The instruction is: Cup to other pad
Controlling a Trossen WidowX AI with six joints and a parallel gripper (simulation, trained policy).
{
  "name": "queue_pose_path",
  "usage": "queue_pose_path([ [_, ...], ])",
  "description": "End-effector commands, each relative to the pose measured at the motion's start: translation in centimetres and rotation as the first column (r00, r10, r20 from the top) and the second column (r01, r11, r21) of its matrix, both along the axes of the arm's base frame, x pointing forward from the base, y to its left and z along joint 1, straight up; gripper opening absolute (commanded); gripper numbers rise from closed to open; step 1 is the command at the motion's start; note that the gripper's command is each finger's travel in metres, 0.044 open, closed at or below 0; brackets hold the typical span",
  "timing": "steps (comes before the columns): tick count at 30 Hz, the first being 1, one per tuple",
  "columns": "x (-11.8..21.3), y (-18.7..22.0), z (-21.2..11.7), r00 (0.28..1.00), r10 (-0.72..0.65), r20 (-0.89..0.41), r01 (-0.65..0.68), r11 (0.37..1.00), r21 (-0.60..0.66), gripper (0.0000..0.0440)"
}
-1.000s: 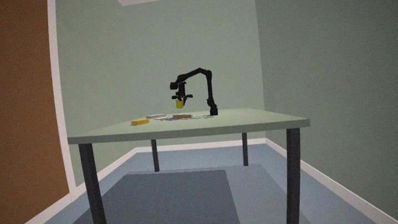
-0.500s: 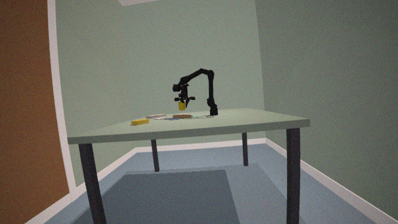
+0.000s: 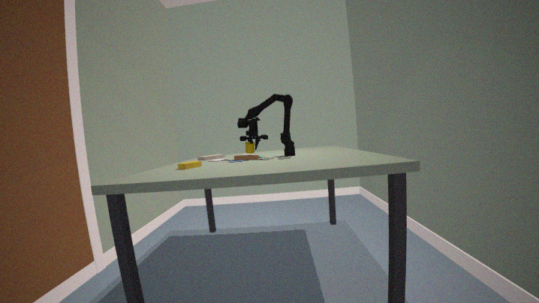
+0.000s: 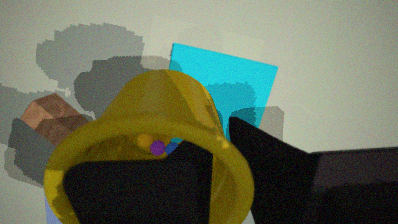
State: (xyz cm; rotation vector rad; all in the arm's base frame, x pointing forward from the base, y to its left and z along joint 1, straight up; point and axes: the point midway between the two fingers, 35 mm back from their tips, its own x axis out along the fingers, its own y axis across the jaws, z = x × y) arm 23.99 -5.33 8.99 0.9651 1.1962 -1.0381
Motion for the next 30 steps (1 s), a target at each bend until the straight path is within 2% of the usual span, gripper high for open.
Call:
queue_pose_path([
  [1,-0.5,0.0,-0.7,1.0,-0.015,0.003,0.015,1.0,-0.001,0.0004],
  [10,-2.2,-0.1,-2.2,0.999,-0.047,-0.017,0.047,0.999,-0.007,0.0038],
  [14,-2.5,-0.4,-2.6,0.998,-0.056,-0.007,0.056,0.998,-0.012,0.0071],
  [16,-2.4,-0.5,-2.6,0.998,-0.06,0.009,0.06,0.998,-0.012,0.01],
  [19,-1.9,-0.7,-2.2,0.996,-0.067,0.052,0.067,0.998,-0.008,0.0173],
  [20,-1.8,-0.7,-2.1,0.996,-0.068,0.064,0.069,0.998,-0.005,0.0184],
  [30,-2.1,-0.6,-1.0,0.988,-0.062,0.14,0.061,0.998,0.014,0.0196],
])
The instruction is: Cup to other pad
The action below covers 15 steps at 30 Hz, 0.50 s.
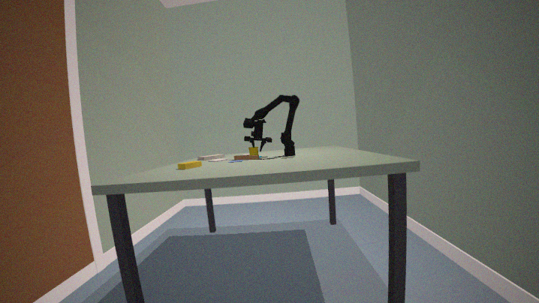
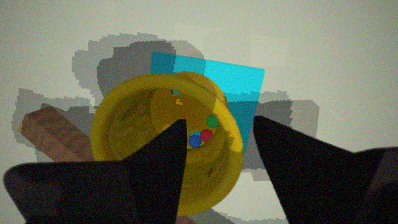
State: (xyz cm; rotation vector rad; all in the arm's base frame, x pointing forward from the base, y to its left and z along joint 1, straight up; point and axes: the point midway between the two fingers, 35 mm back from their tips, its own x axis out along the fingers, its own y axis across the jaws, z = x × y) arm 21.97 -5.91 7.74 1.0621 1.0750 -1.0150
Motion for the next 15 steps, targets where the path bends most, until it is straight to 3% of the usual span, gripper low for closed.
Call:
queue_pose_path([
  [1,-0.1,0.0,0.4,1.0,0.005,0.027,-0.005,1.0,0.005,0.0199],
  [15,-1.1,0.0,2.3,0.994,-0.009,0.112,0.008,1.0,0.011,0.0275],
])
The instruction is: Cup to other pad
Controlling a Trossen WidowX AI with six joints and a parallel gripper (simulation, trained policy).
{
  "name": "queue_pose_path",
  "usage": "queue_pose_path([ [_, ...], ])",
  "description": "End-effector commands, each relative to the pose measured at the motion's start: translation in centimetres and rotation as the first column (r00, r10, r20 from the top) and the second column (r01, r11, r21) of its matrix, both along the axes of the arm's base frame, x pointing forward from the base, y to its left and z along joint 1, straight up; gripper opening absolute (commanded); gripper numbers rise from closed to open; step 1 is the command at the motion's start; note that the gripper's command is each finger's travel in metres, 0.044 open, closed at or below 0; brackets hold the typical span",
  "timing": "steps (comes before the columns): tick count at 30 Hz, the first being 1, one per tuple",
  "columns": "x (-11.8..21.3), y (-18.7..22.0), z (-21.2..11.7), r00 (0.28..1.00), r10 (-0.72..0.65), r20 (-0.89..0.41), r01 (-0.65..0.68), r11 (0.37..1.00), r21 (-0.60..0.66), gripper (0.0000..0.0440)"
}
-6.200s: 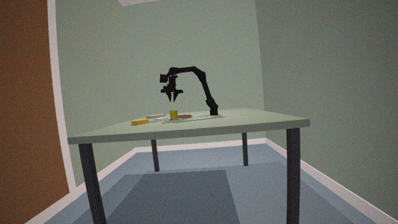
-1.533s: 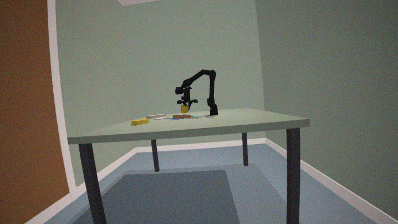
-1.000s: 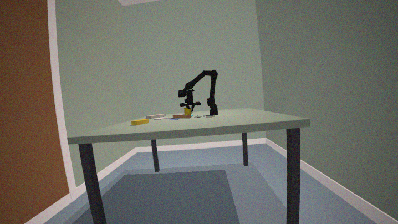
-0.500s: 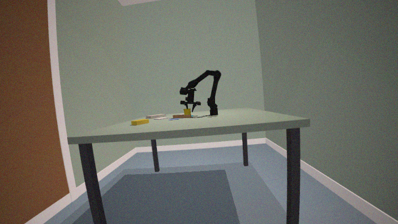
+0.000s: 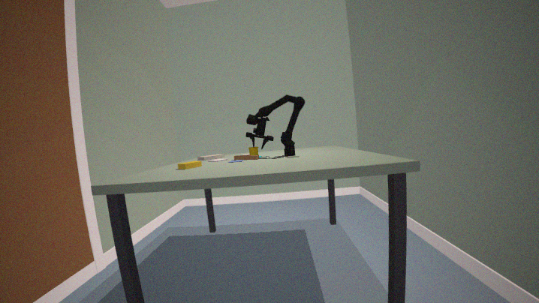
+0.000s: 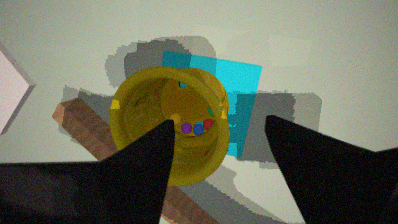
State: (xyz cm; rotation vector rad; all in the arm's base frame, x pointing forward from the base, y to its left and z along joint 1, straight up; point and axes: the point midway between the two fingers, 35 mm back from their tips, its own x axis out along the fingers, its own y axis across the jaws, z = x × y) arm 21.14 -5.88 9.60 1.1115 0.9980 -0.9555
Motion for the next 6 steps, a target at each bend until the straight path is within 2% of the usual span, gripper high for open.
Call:
queue_pose_path([
  [1,-0.3,0.0,0.6,1.0,-0.004,0.021,0.004,1.0,0.002,0.028],
  [6,-0.5,-0.1,1.8,0.998,-0.013,0.057,0.014,1.0,-0.001,0.0302],
])
